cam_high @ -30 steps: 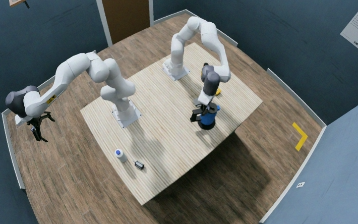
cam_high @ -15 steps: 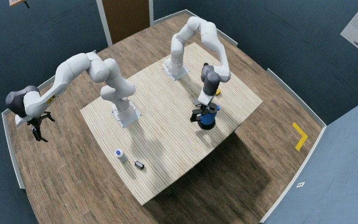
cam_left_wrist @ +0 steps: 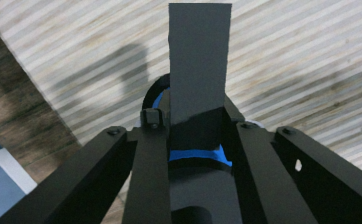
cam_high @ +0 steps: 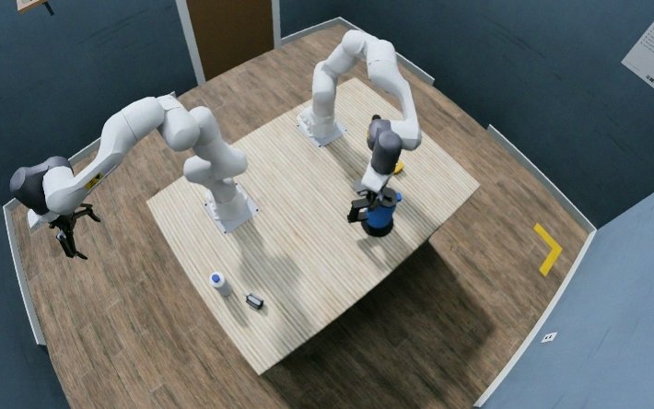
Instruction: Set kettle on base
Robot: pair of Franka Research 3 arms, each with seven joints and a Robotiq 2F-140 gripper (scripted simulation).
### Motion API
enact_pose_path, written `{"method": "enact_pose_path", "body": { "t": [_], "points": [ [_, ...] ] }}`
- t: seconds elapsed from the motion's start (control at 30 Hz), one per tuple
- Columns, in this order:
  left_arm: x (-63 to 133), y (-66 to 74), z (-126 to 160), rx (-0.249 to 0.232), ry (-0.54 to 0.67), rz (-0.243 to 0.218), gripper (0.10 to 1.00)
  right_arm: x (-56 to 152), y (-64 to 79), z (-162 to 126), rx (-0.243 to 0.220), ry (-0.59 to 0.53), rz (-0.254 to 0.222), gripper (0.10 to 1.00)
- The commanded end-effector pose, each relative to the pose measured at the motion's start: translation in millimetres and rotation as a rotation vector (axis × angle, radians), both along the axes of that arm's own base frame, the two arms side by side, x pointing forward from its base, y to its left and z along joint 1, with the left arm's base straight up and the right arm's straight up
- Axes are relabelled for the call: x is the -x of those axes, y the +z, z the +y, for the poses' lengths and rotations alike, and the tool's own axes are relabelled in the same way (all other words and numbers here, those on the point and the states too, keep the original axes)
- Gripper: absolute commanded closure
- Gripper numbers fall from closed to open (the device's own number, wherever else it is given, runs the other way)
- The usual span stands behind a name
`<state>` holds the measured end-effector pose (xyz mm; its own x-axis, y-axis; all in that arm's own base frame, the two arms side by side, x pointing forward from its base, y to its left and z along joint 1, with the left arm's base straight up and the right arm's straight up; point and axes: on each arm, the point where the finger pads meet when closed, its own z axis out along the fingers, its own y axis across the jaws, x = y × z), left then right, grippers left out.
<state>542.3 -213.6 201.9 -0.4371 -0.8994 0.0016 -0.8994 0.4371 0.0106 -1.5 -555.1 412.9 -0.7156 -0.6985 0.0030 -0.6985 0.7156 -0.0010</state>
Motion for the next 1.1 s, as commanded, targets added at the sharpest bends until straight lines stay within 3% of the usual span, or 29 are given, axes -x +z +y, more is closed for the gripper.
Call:
{"method": "enact_pose_path", "body": {
  "t": [0.0, 1.07],
  "points": [
    [-2.9, 2.5, -1.7, 0.003, -0.008, -0.01, 0.999, 0.0, 0.1, 0.0, 0.0, 0.0, 0.0, 0.098],
    [-6.2, 0.8, -1.2, 0.003, -0.008, -0.01, 0.999, 0.0, 0.1, 0.0, 0.0, 0.0, 0.0, 0.098]
  ]
}}
